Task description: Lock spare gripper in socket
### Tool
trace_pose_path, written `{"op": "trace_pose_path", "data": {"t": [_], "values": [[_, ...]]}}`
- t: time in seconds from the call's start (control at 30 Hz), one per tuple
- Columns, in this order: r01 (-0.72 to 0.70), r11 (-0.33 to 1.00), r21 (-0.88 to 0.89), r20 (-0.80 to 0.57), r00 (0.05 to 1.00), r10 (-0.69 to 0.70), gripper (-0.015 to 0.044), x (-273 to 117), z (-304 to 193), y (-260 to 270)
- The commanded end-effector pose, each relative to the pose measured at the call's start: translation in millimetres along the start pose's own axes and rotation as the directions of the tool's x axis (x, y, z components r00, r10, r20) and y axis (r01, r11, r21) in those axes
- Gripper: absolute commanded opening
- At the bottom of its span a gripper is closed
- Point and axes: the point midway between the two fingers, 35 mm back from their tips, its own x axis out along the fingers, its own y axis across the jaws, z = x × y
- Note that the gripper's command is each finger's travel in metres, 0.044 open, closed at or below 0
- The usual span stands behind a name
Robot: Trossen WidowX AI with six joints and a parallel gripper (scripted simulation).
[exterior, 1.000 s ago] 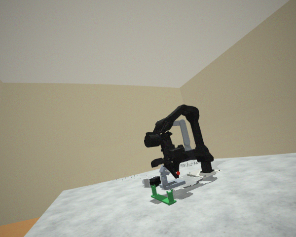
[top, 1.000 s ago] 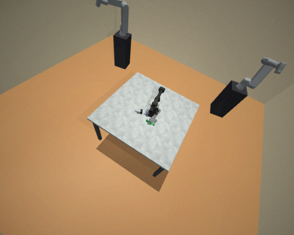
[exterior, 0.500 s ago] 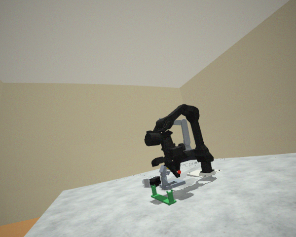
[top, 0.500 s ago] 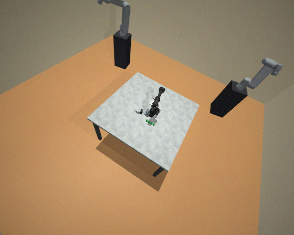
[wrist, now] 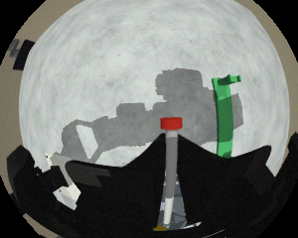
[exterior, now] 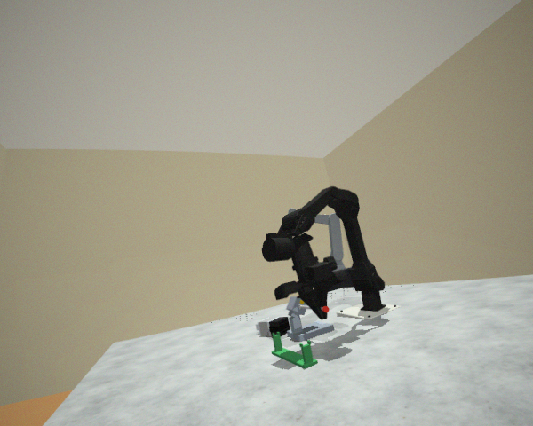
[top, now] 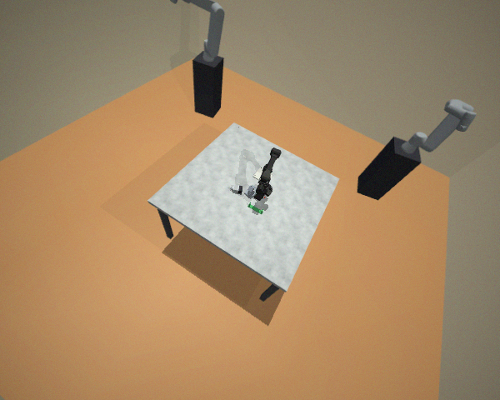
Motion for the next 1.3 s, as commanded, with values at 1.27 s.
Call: {"op": "trace_pose_path", "data": {"t": [1.27], "values": [[-0.008, 1.0, 0.005, -0.008, 1.0, 0.008, 0.0, 3, 34, -1]]}}
